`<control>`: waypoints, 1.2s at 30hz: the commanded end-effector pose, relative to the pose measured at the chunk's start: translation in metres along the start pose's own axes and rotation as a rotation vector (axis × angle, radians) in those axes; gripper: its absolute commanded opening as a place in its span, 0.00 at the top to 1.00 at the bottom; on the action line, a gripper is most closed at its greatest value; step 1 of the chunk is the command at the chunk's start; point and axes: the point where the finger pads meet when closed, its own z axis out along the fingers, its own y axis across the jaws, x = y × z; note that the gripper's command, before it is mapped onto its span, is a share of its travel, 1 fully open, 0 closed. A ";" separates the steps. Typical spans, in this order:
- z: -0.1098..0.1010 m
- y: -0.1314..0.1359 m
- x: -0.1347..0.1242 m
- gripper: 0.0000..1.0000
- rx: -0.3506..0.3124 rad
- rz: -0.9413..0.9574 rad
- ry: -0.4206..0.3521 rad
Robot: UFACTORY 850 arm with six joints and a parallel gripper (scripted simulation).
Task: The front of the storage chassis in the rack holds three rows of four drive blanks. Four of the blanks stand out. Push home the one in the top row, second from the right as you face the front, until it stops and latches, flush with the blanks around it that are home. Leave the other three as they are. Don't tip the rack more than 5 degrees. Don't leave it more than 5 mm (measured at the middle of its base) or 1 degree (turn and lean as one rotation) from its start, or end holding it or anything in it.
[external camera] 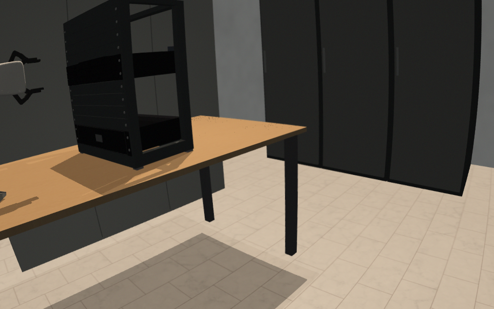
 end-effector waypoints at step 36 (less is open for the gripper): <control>0.024 0.000 -0.008 0.00 -0.005 0.002 0.001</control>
